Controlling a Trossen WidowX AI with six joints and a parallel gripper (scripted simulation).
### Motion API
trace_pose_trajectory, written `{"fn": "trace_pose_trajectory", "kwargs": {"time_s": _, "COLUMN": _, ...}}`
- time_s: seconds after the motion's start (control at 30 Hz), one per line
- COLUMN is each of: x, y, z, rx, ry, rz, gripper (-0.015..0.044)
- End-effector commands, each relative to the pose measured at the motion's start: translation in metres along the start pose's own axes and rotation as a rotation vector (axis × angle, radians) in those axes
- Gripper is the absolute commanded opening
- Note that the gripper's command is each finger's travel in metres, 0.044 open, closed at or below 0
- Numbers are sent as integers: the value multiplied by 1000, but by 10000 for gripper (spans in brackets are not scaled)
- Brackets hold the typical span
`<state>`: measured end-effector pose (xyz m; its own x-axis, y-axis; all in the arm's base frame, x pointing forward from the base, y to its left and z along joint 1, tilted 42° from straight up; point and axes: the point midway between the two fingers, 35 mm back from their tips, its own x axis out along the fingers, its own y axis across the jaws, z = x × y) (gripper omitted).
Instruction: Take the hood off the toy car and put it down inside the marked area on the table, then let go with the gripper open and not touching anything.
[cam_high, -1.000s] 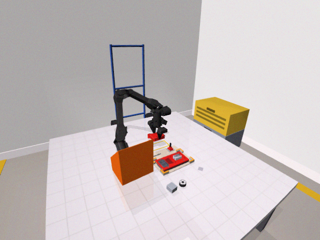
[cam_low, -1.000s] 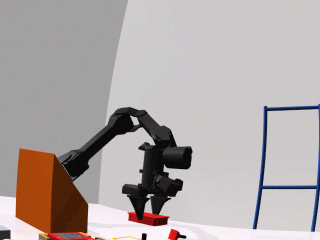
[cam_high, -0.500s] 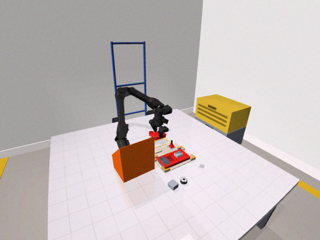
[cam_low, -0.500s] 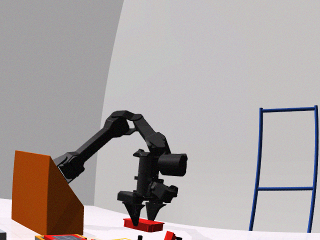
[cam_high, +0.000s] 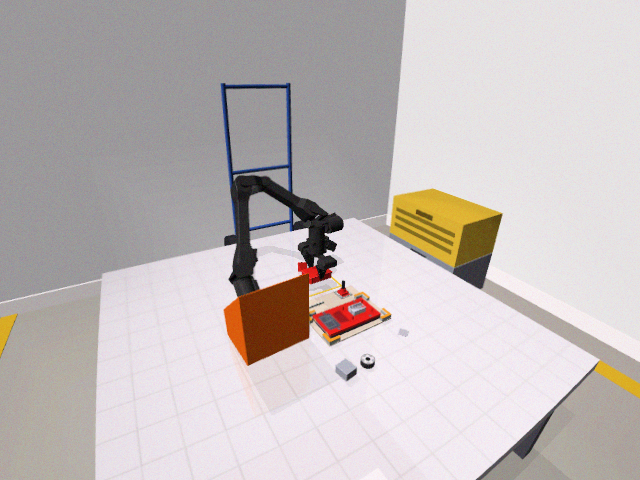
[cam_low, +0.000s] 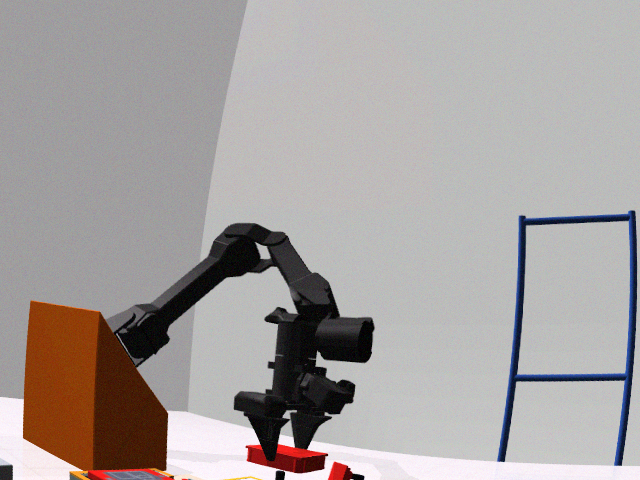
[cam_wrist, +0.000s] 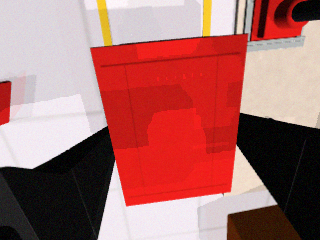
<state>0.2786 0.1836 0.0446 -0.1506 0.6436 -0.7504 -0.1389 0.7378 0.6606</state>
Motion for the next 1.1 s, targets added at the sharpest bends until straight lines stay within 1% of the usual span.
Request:
{"fn": "trace_pose_trajectory", "kwargs": {"time_s": 0.0, "x": 4, "y": -1, "z": -1, "rx": 7, "ry": 1, "rz": 4, "gripper": 0}}
{"fn": "trace_pose_trajectory", "kwargs": {"time_s": 1.07, "x": 28, "y": 1, "z": -4, "rx": 7, "ry": 1, "rz": 7, "gripper": 0}}
